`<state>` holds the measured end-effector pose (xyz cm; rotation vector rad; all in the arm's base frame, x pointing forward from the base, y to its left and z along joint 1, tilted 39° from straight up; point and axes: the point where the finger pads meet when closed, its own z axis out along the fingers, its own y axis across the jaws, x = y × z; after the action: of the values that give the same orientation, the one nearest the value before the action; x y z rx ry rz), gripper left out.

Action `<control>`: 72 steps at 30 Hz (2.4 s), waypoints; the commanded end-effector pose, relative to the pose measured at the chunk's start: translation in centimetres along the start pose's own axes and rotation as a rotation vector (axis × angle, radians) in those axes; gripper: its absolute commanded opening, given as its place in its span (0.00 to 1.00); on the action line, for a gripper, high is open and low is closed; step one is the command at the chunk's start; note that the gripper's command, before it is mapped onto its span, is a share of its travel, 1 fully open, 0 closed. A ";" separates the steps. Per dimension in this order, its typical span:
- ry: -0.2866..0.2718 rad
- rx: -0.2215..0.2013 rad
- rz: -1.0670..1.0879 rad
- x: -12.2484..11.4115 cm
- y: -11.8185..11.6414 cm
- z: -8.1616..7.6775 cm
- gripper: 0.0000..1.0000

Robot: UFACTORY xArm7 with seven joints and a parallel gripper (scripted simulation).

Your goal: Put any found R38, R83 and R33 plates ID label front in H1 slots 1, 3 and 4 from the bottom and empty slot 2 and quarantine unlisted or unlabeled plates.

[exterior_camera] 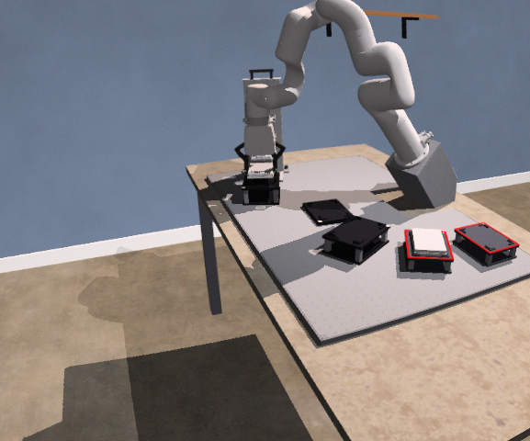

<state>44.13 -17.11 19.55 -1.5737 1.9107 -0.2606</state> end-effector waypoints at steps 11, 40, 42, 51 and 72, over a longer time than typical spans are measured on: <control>-0.001 0.003 0.001 0.1 -0.1 1.2 0.00; -0.001 0.003 0.001 0.1 -0.1 2.0 0.00; -0.001 0.003 0.001 0.1 -0.1 2.2 0.00; -0.001 0.003 0.001 0.1 -0.1 2.5 0.00; -0.001 0.003 0.001 0.1 -0.1 2.6 1.00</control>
<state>45.71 -16.49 17.51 -1.5732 1.9091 -0.2597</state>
